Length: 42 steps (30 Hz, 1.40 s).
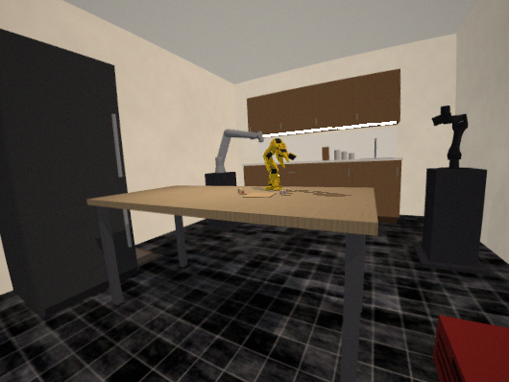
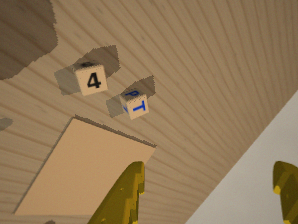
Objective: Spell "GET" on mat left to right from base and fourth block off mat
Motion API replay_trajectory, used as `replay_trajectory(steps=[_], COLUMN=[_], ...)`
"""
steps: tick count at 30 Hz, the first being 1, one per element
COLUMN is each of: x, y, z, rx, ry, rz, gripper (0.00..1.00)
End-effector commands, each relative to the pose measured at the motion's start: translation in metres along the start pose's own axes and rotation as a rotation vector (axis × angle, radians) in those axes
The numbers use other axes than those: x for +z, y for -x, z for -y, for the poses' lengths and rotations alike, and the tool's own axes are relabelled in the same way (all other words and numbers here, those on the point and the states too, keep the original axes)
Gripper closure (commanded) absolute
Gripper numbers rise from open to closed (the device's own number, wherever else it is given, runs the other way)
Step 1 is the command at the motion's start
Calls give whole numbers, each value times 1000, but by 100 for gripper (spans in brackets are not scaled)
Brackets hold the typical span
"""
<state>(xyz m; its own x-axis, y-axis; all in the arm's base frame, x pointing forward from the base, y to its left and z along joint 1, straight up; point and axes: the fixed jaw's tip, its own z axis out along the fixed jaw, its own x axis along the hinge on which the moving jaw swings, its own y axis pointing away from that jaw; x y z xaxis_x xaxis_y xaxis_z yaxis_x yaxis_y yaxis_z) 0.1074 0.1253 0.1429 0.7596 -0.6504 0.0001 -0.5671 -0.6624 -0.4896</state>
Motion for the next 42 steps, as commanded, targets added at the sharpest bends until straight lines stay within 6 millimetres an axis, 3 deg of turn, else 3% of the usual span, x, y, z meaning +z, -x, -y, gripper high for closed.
replay_trajectory(steps=[1,15,26,42], x=[-6,-3,0,7], y=[0,4,9,19], z=[5,6,8,14], rx=[19,211,489,1055], ry=[-46,-45,-41,-22], rz=[1,12,27,55], gripper=[68,68,68,68])
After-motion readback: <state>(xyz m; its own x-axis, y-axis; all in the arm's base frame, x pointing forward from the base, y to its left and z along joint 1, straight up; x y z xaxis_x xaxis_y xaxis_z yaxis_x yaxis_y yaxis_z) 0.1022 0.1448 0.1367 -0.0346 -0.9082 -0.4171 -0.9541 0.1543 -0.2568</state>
